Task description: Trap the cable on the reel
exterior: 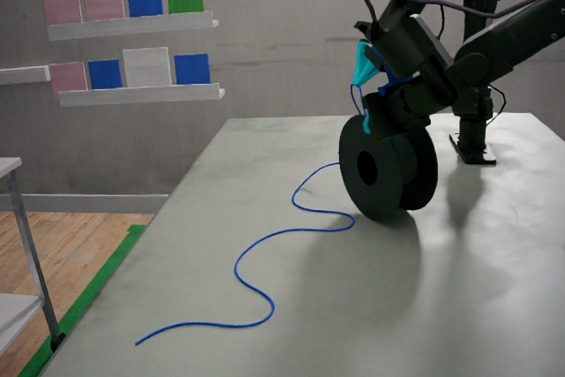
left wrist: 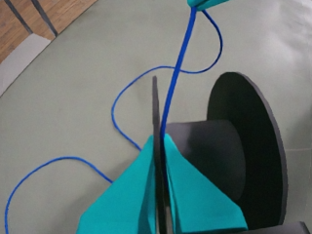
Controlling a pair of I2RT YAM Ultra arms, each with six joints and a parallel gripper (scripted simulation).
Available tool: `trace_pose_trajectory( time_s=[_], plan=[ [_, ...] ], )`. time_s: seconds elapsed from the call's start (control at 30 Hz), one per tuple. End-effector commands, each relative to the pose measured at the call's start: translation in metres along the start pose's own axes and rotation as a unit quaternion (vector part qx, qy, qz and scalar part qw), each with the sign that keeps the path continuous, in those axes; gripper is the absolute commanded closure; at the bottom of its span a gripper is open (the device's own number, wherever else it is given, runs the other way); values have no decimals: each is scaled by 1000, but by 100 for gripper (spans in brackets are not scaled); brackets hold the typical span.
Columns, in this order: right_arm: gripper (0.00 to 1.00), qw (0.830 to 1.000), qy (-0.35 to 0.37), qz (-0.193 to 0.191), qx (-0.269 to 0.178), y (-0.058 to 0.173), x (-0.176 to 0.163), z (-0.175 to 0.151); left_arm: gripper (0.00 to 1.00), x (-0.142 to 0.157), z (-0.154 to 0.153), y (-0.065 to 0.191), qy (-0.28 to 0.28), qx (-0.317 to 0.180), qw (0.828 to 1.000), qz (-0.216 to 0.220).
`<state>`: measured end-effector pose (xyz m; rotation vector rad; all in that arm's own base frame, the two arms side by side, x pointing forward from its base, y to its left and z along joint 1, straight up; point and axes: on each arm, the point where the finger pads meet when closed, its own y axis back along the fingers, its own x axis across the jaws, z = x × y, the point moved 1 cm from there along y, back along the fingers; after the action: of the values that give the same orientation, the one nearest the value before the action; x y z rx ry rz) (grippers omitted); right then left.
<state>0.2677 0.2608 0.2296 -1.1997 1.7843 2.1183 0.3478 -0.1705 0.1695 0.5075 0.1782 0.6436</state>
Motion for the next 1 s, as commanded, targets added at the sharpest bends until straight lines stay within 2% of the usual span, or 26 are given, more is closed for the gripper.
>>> trace_pose_trajectory(
  time_s=[0.0,0.27,0.33,0.53,0.8,0.97],
  plan=[
    [98,1000,-13,-15,-1,3,-7,-1,100,-2,-3,4,-1,0,1000,0],
    [82,1000,-13,-15,-1,3,-7,-1,100,-3,-7,4,3,5,1000,-1],
    [82,1000,-13,-15,-1,3,-7,-1,100,-3,-7,4,3,5,1000,-1],
    [70,1000,-13,-15,-1,3,-7,-1,100,-3,-7,4,3,5,1000,-1],
    [70,999,-11,-29,-9,21,-18,-8,100,-3,-7,4,3,5,1000,-1],
    [70,1000,-9,-21,-6,20,-17,-13,100,-3,-7,4,3,5,1000,-1]
  ],
)
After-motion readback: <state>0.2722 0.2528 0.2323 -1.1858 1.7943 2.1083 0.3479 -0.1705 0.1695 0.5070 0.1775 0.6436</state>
